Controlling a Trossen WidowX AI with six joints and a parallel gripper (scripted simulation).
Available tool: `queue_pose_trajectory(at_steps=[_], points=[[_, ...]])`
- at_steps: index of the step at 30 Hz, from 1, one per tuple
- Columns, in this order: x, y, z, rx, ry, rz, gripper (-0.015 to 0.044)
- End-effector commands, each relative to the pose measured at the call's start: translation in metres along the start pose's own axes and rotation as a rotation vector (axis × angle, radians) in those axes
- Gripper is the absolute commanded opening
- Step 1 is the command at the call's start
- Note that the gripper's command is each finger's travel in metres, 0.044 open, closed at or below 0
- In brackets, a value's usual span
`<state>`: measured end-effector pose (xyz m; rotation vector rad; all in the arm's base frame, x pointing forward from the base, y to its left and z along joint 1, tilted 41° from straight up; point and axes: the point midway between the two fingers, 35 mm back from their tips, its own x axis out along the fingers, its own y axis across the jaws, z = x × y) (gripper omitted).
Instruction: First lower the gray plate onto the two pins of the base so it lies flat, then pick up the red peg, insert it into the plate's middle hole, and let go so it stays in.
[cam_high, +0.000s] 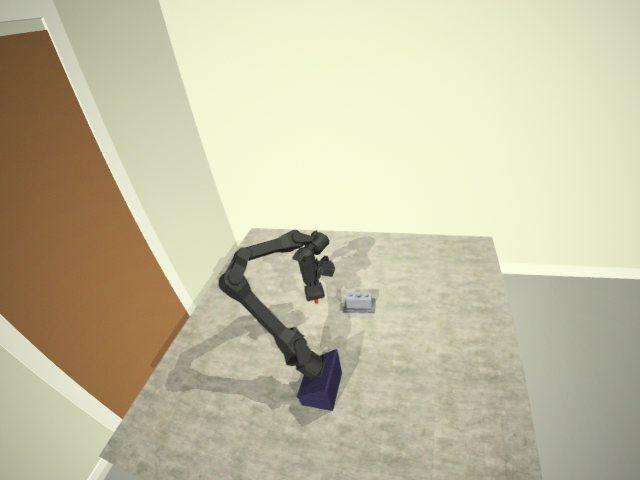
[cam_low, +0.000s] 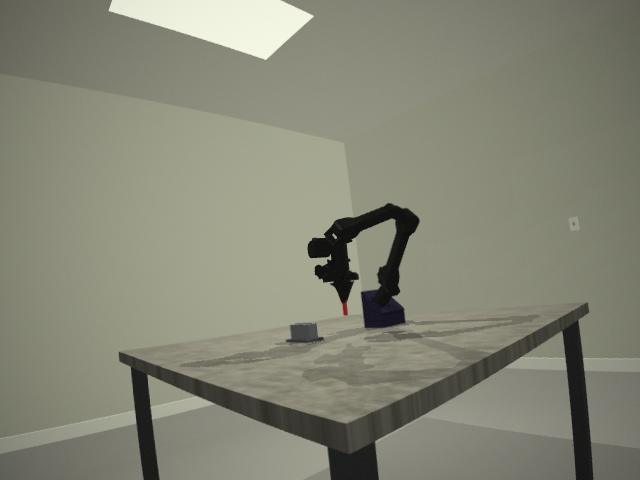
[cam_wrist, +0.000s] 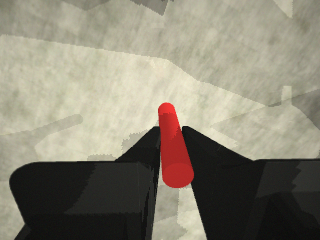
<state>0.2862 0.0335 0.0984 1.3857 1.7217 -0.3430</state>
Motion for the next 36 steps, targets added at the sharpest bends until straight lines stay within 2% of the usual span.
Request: queue_pose_trajectory(at_steps=[1, 36], points=[[-0.001, 0.003, 0.012, -0.004, -0.002, -0.004, 0.0], [0.0, 0.009, 0.121, -0.009, -0.003, -0.003, 0.0]])
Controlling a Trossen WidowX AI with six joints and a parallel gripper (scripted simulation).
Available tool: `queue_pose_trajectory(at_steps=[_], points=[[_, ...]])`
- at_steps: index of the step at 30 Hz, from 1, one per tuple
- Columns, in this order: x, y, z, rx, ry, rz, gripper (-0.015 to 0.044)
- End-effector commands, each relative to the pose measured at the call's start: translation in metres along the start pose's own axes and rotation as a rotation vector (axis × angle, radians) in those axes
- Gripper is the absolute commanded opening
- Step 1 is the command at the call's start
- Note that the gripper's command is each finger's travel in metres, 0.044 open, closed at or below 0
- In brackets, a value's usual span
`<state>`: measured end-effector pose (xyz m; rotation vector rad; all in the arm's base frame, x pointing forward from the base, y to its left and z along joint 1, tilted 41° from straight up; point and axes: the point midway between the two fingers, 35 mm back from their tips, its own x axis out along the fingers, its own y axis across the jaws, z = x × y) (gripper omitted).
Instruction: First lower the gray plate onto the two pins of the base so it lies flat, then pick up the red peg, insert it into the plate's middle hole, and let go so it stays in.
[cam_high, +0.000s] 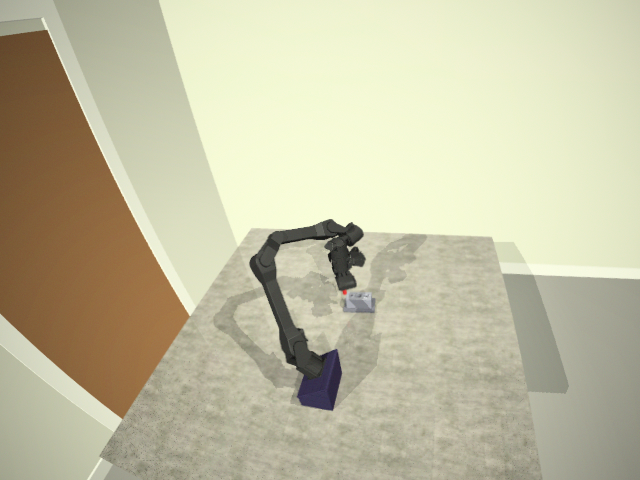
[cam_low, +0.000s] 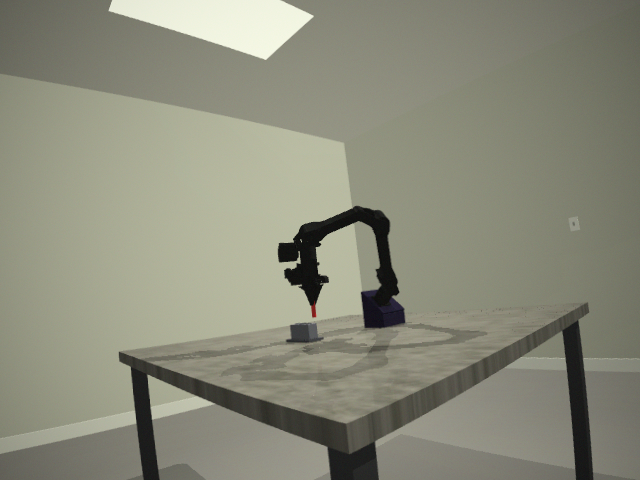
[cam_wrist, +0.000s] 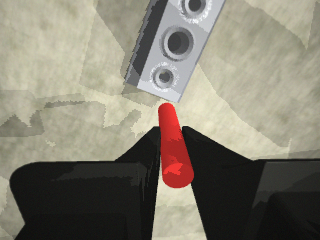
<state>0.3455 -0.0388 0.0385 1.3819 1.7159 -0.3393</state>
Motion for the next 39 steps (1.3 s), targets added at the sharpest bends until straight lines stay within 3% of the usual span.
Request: queue_pose_trajectory(at_steps=[1, 14, 39], points=[[0.002, -0.002, 0.013, -0.004, 0.002, -0.005, 0.0], [0.006, -0.009, 0.052, -0.007, 0.005, -0.004, 0.0], [0.006, -0.012, 0.051, -0.007, 0.005, -0.004, 0.0]])
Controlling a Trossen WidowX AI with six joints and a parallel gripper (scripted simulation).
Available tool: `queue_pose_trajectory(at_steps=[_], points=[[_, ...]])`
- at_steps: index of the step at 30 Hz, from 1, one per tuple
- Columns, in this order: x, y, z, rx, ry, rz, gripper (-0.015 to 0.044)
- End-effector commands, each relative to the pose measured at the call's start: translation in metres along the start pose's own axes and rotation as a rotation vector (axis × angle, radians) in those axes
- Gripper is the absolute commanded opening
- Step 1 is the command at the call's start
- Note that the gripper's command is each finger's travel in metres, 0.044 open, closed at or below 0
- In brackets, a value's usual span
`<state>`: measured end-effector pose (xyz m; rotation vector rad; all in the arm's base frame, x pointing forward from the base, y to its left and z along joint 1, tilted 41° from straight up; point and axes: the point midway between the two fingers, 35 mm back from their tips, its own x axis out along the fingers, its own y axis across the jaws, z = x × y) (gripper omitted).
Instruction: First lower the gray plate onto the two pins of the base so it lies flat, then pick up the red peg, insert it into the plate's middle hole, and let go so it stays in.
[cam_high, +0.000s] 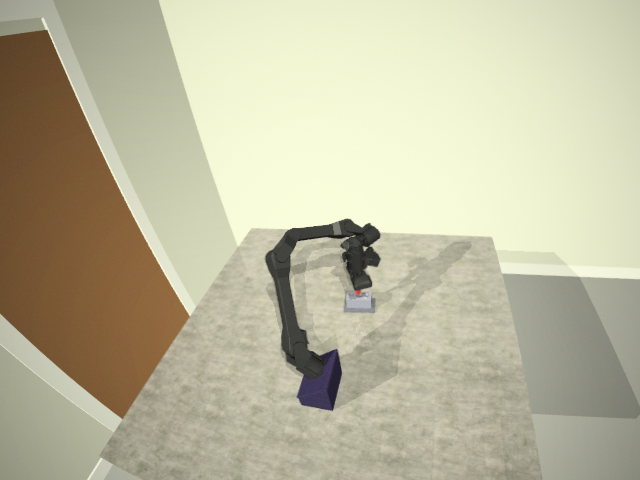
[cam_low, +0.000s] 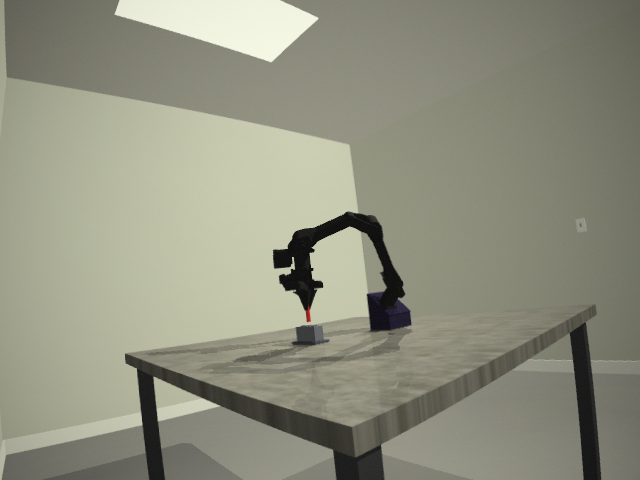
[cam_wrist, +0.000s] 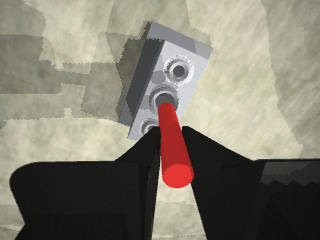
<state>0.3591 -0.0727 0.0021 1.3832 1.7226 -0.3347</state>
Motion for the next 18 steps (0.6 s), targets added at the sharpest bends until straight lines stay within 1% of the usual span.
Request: queue_pose_trajectory(at_steps=[1, 18], points=[[0.0004, -0.0014, 0.001, -0.006, -0.002, -0.003, 0.0], [0.0, -0.0008, 0.0003, 0.0, 0.0, 0.0, 0.0]])
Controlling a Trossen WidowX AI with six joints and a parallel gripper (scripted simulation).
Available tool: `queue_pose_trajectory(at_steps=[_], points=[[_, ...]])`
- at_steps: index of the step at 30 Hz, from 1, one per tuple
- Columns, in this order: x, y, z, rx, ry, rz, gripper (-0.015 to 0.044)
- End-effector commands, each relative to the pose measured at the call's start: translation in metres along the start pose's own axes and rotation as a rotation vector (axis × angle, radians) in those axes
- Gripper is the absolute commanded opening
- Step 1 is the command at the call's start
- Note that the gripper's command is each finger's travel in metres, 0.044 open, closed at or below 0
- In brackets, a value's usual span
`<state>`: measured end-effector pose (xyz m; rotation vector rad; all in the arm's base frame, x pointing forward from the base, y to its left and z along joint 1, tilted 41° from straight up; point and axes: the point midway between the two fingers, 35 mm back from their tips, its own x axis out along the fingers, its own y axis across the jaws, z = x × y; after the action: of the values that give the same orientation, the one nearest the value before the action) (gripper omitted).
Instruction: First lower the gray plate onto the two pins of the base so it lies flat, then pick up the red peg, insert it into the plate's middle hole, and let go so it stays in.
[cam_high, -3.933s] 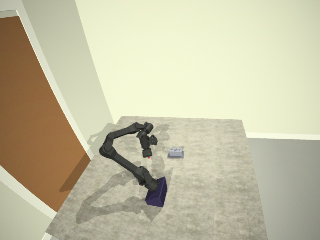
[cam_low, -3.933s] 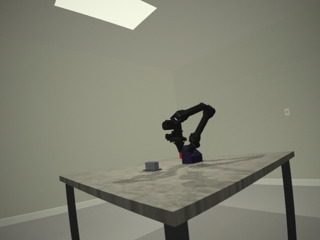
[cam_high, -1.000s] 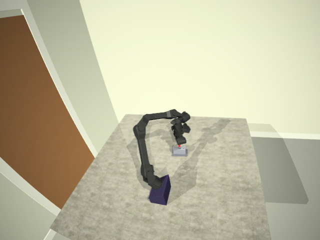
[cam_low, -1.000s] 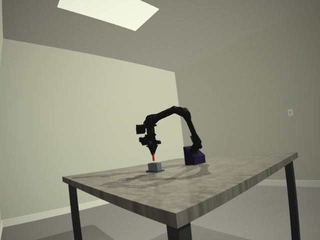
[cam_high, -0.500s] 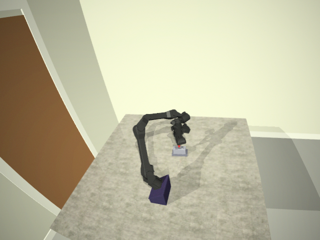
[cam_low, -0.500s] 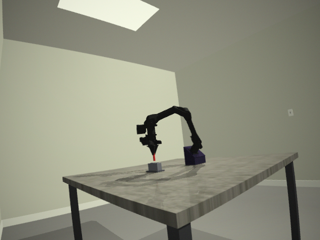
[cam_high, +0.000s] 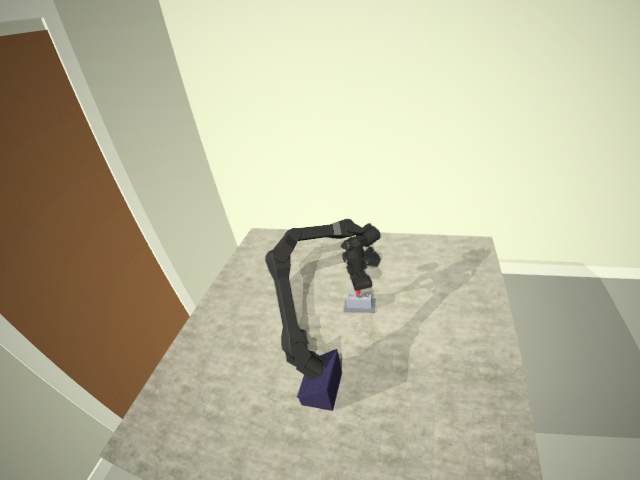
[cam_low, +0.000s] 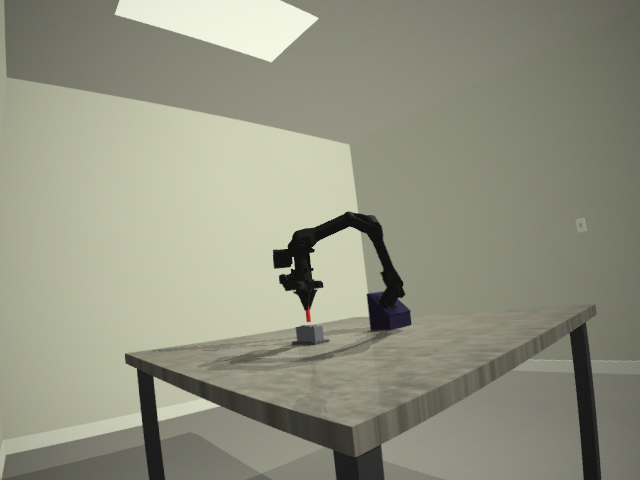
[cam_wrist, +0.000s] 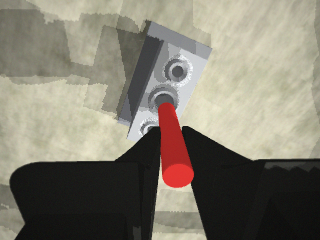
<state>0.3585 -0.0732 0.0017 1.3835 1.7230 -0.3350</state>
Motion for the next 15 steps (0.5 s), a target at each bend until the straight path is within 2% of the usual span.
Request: queue_pose_trajectory(at_steps=[1, 15], points=[[0.0, 0.0, 0.0, 0.0, 0.0, 0.0, 0.0], [0.016, -0.001, 0.001, -0.006, -0.001, -0.002, 0.0]])
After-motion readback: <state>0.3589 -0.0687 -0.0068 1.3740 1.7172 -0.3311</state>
